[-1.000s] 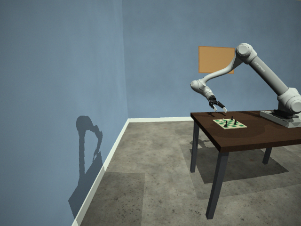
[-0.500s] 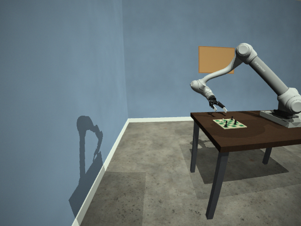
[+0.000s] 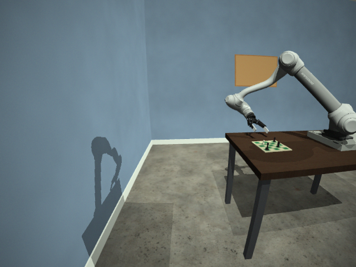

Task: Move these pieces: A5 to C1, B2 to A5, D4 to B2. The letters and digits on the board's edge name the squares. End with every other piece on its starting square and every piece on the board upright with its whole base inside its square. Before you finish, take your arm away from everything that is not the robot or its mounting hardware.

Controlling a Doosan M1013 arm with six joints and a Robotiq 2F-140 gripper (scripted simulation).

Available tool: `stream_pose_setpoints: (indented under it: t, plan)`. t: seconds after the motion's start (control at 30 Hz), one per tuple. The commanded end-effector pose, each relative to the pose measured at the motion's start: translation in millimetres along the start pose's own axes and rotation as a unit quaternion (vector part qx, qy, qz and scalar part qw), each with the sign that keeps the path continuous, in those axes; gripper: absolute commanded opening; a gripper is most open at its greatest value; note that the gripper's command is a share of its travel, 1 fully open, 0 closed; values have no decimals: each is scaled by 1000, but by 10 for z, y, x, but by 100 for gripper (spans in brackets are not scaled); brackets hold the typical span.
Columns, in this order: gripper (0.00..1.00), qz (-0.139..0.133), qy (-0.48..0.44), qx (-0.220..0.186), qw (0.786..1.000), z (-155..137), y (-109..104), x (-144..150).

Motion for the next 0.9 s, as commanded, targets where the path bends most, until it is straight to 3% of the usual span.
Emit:
stream_pose_setpoints:
  t: [0.0,0.37,0.73,0.87]
  plan:
    - [100,0,0,0,1000,2,-1,1]
    - [100,0,-2,-2,1000,65,-33,20]
    - [100,0,-2,-2,1000,634,-344,212]
    - [100,0,-2,-2,1000,705,-383,236]
Point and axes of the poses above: the point where the finger pads meet when closed, its own y axis out along the fingers, its own x axis across the jaws, z = x × y, the point moved 8 cm from there along -y, back along the fingers, and after that the axes turned 4 degrees about -y, right-handed, at the moved point
